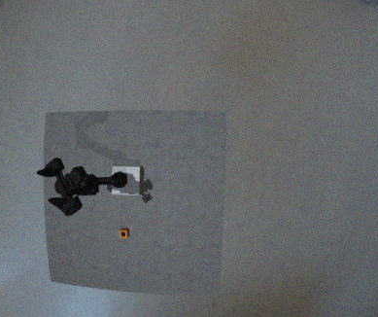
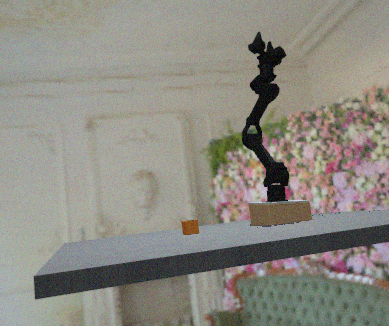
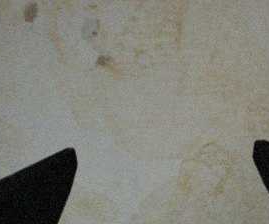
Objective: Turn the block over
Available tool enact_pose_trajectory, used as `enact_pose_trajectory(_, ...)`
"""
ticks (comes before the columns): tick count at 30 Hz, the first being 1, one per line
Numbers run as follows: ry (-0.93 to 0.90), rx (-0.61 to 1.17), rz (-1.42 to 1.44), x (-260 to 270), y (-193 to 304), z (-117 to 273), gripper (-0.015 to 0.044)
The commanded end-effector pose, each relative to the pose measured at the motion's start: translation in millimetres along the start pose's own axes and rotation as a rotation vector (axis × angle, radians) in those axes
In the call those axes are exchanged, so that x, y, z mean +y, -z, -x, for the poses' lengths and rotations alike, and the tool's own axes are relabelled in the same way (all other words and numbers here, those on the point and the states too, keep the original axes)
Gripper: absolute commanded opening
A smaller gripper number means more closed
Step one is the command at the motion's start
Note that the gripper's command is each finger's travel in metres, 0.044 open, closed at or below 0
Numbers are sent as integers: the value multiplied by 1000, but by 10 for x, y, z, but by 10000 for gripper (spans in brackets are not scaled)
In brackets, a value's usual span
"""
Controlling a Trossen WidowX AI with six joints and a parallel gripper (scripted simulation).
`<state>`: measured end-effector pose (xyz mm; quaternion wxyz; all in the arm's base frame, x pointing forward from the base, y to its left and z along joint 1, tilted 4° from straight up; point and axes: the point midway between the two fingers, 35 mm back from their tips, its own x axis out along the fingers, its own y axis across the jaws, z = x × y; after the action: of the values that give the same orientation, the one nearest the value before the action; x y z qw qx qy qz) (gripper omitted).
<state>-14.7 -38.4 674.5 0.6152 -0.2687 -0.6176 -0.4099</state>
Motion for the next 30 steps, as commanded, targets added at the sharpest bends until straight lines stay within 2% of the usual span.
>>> enact_pose_trajectory(1, -75, -106, -27, 263, -382, 47, 440)
enact_pose_trajectory(9, -288, -283, -29, 971, -987, 244, 440)
enact_pose_trajectory(16, -461, -370, -49, 1527, -1265, 489, 440)
enact_pose_trajectory(23, -762, -431, -103, 2398, -1449, 1017, 440)
enact_pose_trajectory(30, -1154, -368, -163, 3290, -1293, 1820, 440)
